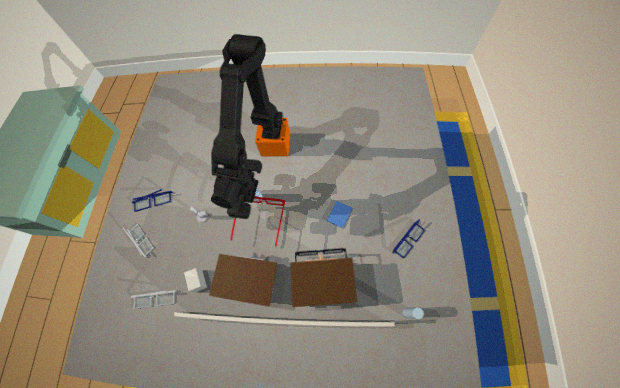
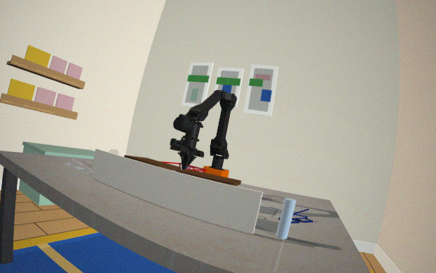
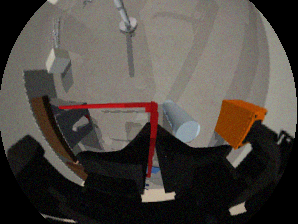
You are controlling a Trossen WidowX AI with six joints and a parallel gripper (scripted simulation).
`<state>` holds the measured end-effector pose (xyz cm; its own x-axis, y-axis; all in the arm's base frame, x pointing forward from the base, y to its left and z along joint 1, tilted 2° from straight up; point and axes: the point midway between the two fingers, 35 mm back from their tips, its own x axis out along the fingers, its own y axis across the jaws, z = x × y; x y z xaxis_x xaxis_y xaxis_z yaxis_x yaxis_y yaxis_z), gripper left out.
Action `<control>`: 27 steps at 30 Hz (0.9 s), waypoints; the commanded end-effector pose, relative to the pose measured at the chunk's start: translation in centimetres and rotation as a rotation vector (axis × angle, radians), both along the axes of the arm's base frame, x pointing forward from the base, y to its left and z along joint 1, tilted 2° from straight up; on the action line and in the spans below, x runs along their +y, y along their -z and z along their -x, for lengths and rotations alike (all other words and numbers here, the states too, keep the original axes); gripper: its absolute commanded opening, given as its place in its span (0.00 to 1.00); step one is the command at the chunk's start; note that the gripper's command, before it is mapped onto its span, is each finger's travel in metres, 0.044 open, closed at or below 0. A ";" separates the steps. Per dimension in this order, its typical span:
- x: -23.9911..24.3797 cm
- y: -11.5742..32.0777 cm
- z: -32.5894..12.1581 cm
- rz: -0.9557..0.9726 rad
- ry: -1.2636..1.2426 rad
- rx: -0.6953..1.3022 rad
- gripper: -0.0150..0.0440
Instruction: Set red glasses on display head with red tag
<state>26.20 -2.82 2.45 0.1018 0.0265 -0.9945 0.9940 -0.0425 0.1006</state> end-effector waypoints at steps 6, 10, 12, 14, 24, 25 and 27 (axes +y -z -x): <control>-0.1 1.0 0.0 -0.011 0.001 0.001 0.25; -0.1 1.1 0.0 -0.011 0.001 0.001 0.25; -0.1 1.1 -0.1 -0.011 0.001 0.001 0.25; -0.1 1.1 -0.3 -0.011 0.001 0.000 0.25; -0.2 1.2 -1.5 -0.010 0.001 -0.014 0.25; -0.2 1.2 -1.6 -0.010 0.001 -0.014 0.25; -0.2 1.2 -1.9 -0.010 0.001 -0.015 0.25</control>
<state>27.35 -3.06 1.15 0.1046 0.0326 -0.9940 0.9937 -0.0445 0.1032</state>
